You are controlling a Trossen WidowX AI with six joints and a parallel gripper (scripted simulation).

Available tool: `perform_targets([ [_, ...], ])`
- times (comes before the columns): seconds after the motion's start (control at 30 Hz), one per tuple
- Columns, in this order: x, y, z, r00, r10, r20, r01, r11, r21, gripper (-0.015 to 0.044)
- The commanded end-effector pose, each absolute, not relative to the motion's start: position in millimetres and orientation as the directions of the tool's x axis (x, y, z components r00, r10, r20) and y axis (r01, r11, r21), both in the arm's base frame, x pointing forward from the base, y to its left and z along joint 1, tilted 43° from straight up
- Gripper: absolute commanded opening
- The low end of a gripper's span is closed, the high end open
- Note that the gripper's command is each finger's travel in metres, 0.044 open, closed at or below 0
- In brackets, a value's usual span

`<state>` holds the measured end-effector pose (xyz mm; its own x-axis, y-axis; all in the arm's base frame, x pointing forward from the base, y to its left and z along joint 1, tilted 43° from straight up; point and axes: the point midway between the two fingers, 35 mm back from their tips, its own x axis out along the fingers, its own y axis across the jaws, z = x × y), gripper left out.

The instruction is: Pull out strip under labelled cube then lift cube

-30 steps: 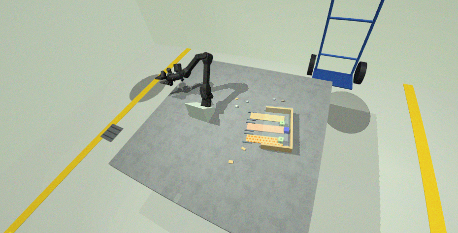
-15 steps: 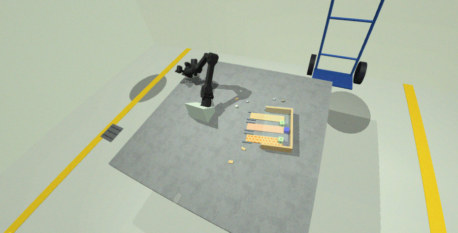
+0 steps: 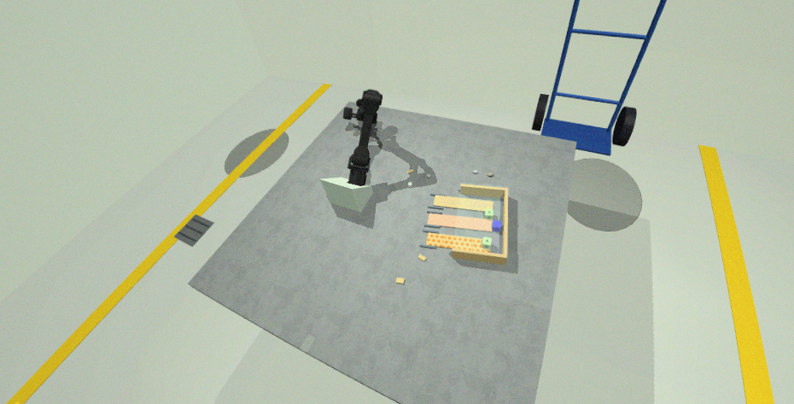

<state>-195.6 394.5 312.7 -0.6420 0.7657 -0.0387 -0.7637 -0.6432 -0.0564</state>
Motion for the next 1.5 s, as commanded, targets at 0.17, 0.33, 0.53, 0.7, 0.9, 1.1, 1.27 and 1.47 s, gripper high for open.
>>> perform_targets([
  [0.17, -61.2, 419.2, 339.4, -0.37, 0.929, 0.008, -0.924, -0.367, -0.105, 0.04],
  [0.33, 27.2, 411.9, 347.3, -0.175, 0.984, 0.024, -0.978, -0.171, -0.116, 0.04],
  [0.53, 125.4, 386.6, 333.1, 0.048, 0.999, -0.016, -0.995, 0.046, -0.092, 0.04],
  [0.7, 203.5, 348.5, 305.1, 0.238, 0.967, -0.089, -0.971, 0.235, -0.042, 0.04],
  [0.9, 281.1, 281.4, 267.2, 0.425, 0.887, -0.181, -0.896, 0.441, 0.054, 0.04],
  [1.1, 334.9, 195.7, 228.6, 0.573, 0.775, -0.267, -0.761, 0.624, 0.179, 0.04],
  [1.27, 358.8, 118.1, 198.7, 0.666, 0.673, -0.323, -0.613, 0.74, 0.278, 0.04],
  [1.47, 361.6, 24.7, 166.6, 0.753, 0.543, -0.372, -0.397, 0.825, 0.402, 0.04],
])
